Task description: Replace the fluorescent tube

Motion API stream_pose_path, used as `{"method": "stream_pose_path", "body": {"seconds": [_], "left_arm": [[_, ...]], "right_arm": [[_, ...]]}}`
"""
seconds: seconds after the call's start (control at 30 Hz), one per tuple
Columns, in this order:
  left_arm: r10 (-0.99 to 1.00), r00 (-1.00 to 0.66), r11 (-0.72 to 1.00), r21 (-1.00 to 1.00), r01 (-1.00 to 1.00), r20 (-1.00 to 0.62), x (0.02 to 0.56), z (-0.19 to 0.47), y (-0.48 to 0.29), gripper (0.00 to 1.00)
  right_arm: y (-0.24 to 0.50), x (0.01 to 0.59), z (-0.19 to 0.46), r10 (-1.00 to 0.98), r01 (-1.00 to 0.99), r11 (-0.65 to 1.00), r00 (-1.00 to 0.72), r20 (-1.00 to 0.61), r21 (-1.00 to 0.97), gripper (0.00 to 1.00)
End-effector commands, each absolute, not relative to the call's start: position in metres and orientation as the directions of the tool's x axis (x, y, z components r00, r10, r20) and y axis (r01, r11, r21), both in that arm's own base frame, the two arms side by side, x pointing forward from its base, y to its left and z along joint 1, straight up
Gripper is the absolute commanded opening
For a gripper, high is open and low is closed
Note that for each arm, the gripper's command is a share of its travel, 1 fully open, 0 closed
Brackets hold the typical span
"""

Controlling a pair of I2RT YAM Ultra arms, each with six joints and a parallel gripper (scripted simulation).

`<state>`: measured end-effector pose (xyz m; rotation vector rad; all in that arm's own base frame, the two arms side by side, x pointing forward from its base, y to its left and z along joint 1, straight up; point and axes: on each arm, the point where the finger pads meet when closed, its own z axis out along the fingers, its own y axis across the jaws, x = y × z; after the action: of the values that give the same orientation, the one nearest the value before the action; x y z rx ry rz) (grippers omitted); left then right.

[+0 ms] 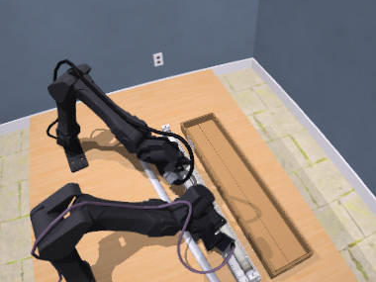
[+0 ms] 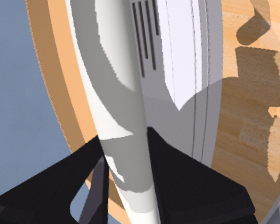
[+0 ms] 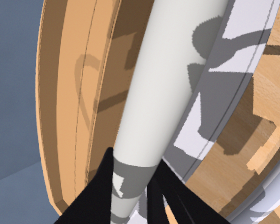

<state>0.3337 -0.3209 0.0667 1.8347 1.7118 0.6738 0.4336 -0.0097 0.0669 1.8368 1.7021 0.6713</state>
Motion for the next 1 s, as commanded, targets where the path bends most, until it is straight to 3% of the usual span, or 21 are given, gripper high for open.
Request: {"method": "stream_pose_path", "body": {"seconds": [0.0, 0.97], "left_arm": [[0.998, 0.055, -0.030, 0.671, 0.741, -0.017, 0.338, 0.070, -0.324, 0.11], [0.997, 0.075, -0.067, 0.398, 0.915, -0.006, 0.334, 0.071, -0.322, 0.11]], "right_arm": [[-0.011, 0.441, 0.073, 0.997, 0.724, -0.055, 0.075, 0.000, 0.688, 0.11], [-0.014, 0.437, 0.073, 0.996, 0.902, -0.087, 0.091, 0.011, 0.423, 0.11]]}}
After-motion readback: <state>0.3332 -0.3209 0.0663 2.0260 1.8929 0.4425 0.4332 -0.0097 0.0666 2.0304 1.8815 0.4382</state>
